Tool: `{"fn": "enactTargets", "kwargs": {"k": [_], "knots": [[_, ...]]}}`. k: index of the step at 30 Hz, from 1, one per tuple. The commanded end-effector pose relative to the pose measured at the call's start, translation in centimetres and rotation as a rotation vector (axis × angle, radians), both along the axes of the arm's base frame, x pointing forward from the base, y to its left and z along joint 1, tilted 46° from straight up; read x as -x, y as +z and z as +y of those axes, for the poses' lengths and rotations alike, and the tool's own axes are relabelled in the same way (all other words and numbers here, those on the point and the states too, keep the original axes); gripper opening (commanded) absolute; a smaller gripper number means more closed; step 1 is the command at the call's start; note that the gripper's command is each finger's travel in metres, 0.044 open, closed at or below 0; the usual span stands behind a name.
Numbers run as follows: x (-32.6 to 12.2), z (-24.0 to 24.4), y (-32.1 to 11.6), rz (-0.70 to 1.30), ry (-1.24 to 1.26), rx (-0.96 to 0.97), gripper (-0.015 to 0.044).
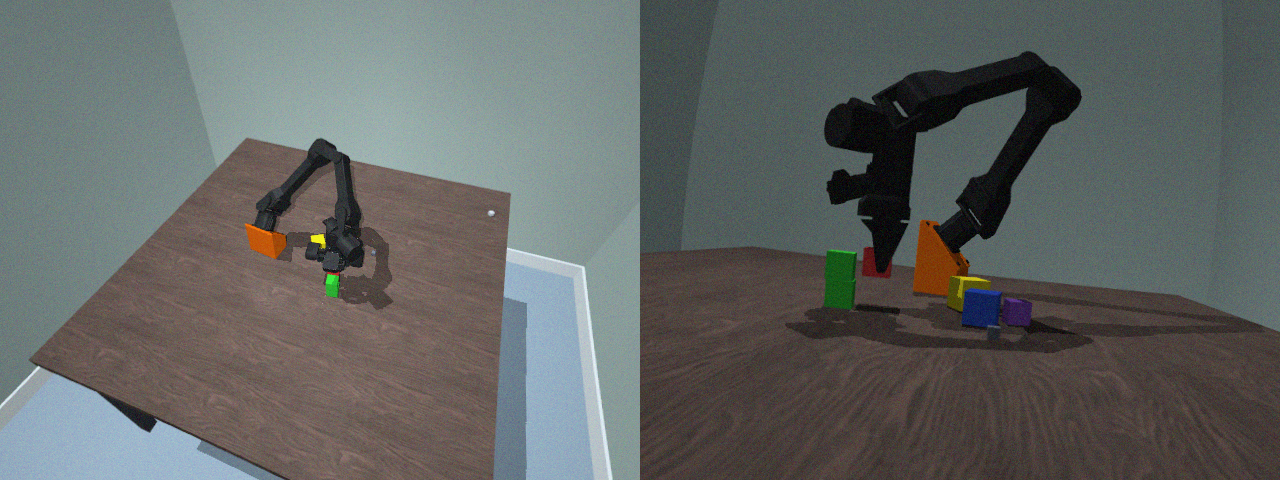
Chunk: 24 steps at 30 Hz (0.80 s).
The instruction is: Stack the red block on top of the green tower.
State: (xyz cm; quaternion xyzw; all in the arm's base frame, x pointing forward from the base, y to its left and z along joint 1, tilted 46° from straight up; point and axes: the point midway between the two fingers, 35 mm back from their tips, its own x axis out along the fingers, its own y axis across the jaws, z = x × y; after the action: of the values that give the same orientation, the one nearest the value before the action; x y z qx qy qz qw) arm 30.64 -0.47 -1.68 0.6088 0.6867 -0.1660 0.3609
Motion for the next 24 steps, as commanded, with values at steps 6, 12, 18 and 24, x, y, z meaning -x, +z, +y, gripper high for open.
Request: {"fn": "enactTargets", "kwargs": {"k": [6, 12, 18, 24], "knots": [[-0.2, -3.6, 3.5, -0.01, 0.003, 0.01, 0.0], [-0.1, -5.2, 5.0, -0.01, 0.003, 0.01, 0.0], [-0.1, -5.2, 4.9, -0.01, 0.003, 0.01, 0.0], [-1.1, -6.9, 3.4, -0.011, 0.003, 0.012, 0.0]]}}
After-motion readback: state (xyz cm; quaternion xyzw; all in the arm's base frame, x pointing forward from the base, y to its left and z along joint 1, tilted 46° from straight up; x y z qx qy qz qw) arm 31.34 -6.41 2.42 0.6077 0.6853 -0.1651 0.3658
